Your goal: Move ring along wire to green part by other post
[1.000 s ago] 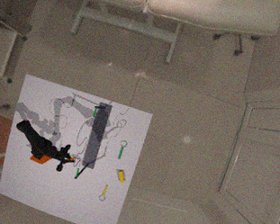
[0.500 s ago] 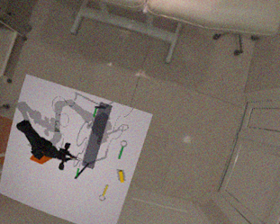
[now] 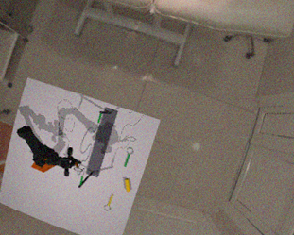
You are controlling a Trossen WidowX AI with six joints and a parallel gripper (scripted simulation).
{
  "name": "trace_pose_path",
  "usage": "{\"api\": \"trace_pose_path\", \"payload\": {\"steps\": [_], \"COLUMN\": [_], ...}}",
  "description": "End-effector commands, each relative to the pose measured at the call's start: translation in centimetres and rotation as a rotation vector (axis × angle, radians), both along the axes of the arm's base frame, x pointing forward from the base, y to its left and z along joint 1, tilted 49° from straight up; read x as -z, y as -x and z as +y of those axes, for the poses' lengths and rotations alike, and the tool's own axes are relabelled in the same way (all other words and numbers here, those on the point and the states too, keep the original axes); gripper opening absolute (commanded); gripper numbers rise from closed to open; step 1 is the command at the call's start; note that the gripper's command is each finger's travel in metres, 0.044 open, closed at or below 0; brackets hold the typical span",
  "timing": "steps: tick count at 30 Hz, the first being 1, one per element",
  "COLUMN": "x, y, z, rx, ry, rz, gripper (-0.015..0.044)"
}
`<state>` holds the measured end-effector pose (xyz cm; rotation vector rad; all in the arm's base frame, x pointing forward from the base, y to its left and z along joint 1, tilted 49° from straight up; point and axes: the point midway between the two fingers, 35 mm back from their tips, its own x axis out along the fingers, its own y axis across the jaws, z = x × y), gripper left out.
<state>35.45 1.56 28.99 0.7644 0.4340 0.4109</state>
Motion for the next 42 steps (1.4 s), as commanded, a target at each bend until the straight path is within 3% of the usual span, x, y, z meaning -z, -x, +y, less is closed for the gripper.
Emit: {"api": "trace_pose_path", "payload": {"steps": [1,42], "x": [-0.1,-5.2], "y": [0.1,0.5], "z": [0.4,2.0], "rx": [-0.007,-0.035], "ry": [-0.077,-0.915], "rz": [0.013,0.086], "gripper": [-0.015,-0.015]}}
